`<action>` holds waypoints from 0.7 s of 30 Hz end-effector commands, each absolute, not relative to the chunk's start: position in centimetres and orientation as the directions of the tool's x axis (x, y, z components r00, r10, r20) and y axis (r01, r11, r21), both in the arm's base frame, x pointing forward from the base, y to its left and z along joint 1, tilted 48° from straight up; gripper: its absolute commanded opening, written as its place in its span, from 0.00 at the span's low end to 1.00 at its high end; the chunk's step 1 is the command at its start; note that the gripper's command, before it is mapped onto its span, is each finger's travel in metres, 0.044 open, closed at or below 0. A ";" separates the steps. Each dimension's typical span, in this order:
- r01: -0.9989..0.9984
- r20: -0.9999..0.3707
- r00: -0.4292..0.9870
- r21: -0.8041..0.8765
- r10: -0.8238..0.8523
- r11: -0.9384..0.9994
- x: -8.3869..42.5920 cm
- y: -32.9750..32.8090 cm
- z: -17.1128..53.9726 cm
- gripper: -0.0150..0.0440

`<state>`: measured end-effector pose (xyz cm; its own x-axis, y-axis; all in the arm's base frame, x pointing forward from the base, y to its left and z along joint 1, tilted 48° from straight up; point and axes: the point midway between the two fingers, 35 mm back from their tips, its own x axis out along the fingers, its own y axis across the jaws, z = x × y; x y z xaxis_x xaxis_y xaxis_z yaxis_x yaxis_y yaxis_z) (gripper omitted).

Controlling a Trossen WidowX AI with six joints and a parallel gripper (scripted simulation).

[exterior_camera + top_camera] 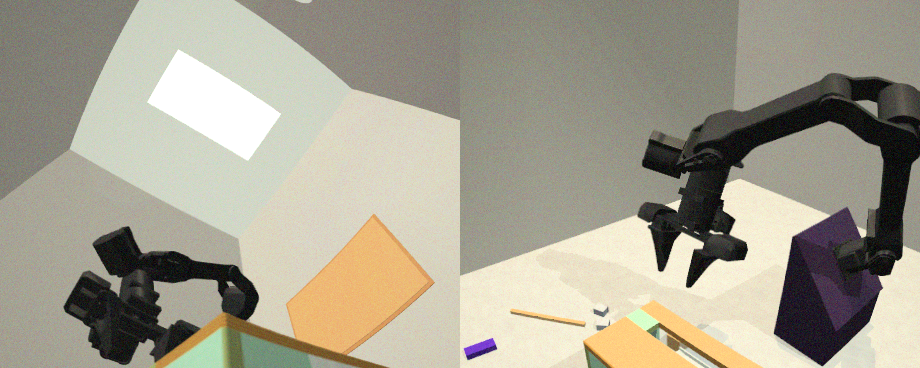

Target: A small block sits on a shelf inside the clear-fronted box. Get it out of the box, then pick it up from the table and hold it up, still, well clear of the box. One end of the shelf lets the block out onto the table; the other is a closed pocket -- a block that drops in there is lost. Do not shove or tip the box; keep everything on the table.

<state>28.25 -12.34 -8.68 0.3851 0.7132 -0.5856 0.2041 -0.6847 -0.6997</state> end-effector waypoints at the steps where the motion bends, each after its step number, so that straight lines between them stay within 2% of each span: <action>1: 0.180 -0.578 0.386 -0.717 0.719 -0.673 28.2 -12.2 -8.8 0.74; 4: 0.179 -0.579 0.386 -0.717 0.718 -0.674 28.3 -11.5 -9.7 0.74; 10: 0.181 -0.574 0.387 -0.720 0.721 -0.670 28.3 -5.7 -15.4 0.74; 21: 0.181 -0.575 0.387 -0.720 0.721 -0.670 28.3 -4.8 -16.2 0.74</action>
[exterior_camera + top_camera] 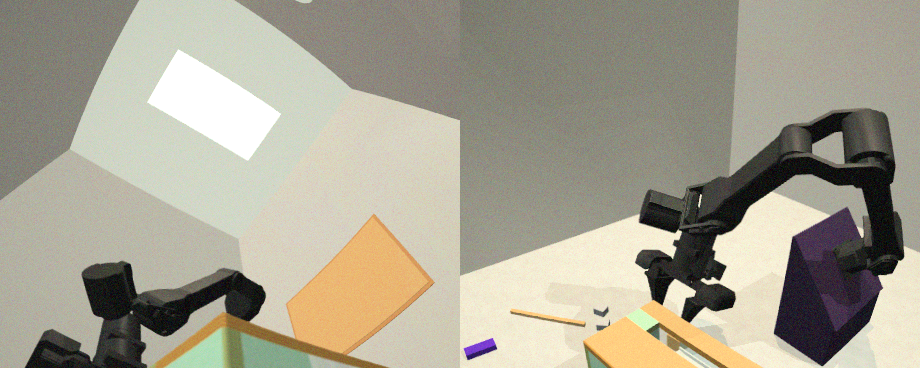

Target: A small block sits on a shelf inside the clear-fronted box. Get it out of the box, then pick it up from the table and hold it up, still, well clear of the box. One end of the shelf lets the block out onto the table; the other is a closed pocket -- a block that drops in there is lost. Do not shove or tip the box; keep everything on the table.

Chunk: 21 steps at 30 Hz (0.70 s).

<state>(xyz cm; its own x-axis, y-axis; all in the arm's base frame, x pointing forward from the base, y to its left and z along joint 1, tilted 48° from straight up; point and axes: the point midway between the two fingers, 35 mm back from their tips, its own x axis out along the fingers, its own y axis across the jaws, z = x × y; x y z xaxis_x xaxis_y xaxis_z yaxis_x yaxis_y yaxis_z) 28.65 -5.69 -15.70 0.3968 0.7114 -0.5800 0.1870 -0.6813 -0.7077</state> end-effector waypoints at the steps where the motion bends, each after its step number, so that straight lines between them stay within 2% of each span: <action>1: 0.180 -0.575 0.387 -0.720 0.721 -0.671 28.3 -4.7 -16.3 0.74; 21: 0.180 -0.574 0.386 -0.721 0.722 -0.670 28.2 -2.1 -18.2 0.74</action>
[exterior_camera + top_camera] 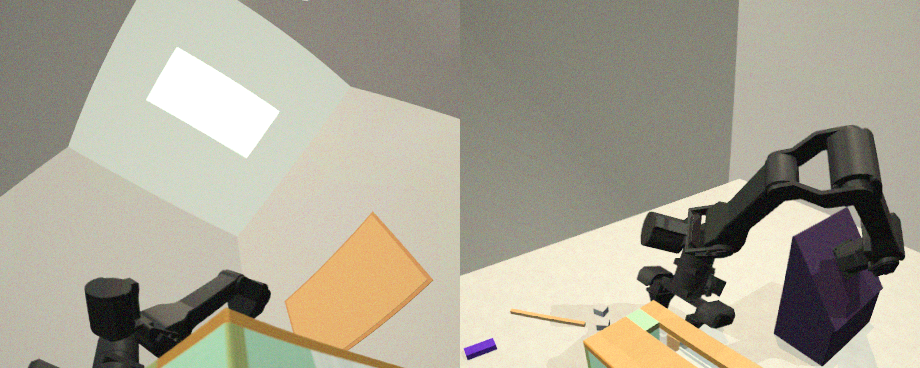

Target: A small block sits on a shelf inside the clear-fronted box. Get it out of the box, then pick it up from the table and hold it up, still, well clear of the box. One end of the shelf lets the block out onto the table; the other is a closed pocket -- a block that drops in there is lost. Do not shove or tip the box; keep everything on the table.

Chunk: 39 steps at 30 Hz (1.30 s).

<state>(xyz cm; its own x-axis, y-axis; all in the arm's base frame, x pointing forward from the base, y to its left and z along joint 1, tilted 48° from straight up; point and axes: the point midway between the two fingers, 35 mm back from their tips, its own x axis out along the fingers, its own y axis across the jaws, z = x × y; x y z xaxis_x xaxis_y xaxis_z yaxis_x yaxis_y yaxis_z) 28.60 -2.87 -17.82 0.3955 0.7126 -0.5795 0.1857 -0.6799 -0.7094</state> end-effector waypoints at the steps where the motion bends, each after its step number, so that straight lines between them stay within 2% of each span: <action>1: 0.180 -0.574 0.386 -0.721 0.722 -0.669 28.2 -1.9 -18.3 0.74; 13: 0.181 -0.570 0.387 -0.724 0.725 -0.666 28.0 -0.5 -19.1 0.74; 20: 0.181 -0.570 0.387 -0.724 0.725 -0.666 28.0 -0.5 -19.1 0.43; 23: 0.181 -0.570 0.387 -0.724 0.725 -0.666 28.0 -0.5 -19.1 0.39; 26: 0.181 -0.572 0.387 -0.722 0.723 -0.668 28.1 -1.1 -18.7 0.26; 39: 0.184 -0.576 0.392 -0.715 0.718 -0.674 28.3 -5.4 -14.9 0.25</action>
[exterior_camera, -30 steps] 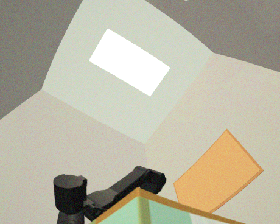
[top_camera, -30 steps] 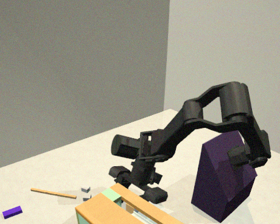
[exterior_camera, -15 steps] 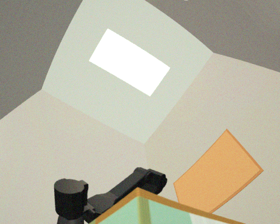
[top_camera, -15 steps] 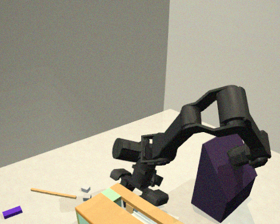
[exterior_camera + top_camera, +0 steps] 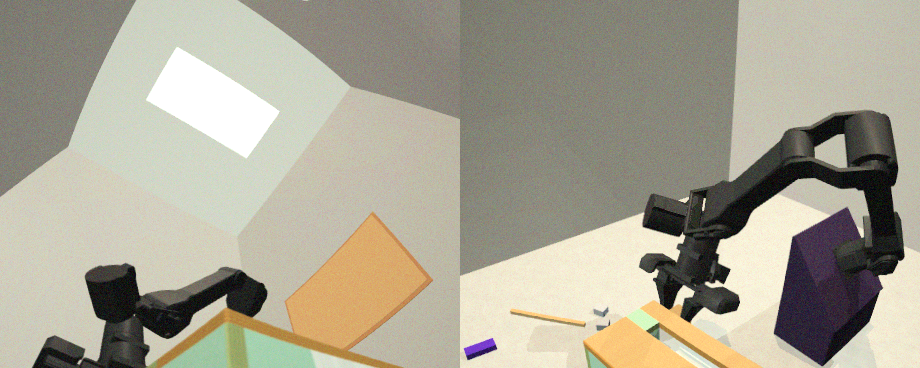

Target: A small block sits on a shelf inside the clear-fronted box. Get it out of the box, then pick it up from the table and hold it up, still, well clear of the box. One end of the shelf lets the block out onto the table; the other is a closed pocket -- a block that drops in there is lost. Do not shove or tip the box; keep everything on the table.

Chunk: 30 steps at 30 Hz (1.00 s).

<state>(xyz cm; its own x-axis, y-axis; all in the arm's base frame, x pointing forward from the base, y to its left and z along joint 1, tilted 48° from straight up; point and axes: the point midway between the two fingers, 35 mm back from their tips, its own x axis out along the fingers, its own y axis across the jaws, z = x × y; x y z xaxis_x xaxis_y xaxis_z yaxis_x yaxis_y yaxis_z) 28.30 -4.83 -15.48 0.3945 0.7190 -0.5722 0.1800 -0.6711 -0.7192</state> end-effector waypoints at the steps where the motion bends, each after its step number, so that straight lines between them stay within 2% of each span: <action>1: 0.184 -0.576 0.392 -0.715 0.718 -0.674 28.3 -5.4 -14.9 0.25; 30: -0.349 -0.733 0.421 -0.675 0.534 -0.650 24.5 -10.1 -6.9 0.25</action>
